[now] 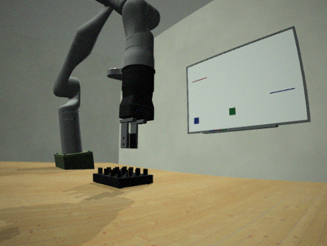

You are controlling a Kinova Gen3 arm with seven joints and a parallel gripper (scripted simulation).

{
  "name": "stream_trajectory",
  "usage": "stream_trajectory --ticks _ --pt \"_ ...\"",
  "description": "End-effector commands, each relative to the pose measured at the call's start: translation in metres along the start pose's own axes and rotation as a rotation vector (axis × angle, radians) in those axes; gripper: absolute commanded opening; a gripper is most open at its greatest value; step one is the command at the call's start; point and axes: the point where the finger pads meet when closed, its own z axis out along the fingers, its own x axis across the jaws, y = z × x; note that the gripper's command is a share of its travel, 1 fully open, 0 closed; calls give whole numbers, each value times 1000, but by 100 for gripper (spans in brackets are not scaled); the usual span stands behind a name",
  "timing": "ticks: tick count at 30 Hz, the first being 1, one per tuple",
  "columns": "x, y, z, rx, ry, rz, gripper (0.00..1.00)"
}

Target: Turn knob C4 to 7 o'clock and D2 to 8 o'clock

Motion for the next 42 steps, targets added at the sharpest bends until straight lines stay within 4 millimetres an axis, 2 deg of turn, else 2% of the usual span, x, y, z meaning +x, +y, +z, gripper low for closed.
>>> stream_trajectory --ticks 1,21,42 --pt "0 1 -1 -2 0 0 46" --pt "0 1 9 -2 0 0 46" --pt "0 1 34 -2 0 0 46"
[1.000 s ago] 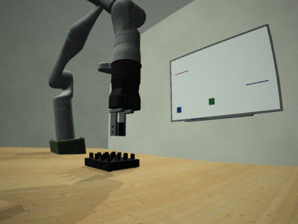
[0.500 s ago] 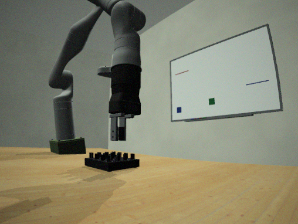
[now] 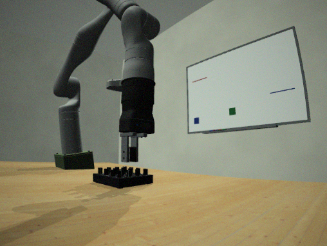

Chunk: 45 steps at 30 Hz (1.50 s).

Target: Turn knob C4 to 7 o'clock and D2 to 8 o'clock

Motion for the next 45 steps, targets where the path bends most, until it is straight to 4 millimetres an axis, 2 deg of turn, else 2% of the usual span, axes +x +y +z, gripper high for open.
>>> stream_trajectory --ticks 1,11,45 --pt "0 -1 4 3 -1 0 46" --pt "0 -1 11 3 -1 0 46" --pt "0 -1 12 3 -1 0 46"
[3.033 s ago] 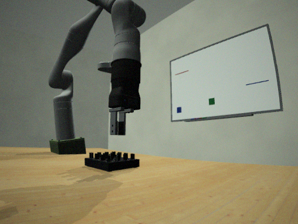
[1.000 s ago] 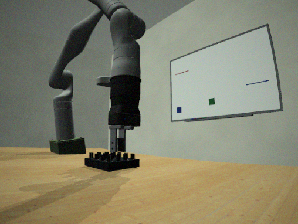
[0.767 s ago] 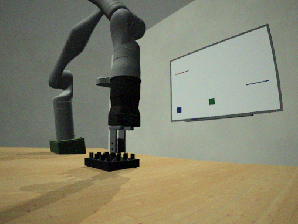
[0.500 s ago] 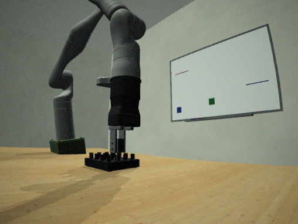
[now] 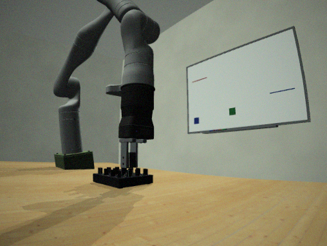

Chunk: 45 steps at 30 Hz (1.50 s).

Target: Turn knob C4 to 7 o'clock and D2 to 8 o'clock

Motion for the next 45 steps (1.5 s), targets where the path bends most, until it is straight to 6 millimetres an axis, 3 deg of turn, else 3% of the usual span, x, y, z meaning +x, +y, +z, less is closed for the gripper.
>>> stream_trajectory --ticks 1,45 --pt "0 1 -1 -2 0 0 46" --pt "0 1 13 -2 0 0 46"
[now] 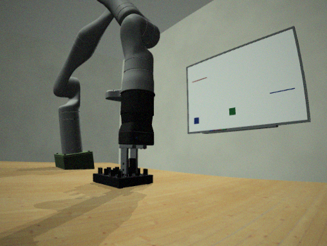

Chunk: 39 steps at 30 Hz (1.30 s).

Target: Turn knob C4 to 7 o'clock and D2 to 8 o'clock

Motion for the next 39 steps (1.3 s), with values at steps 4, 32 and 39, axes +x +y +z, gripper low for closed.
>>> stream_trajectory --ticks 4,32,39 --pt "0 0 0 -1 0 0 46" --pt "0 0 0 -1 0 0 46" --pt "0 0 0 -1 0 0 30"
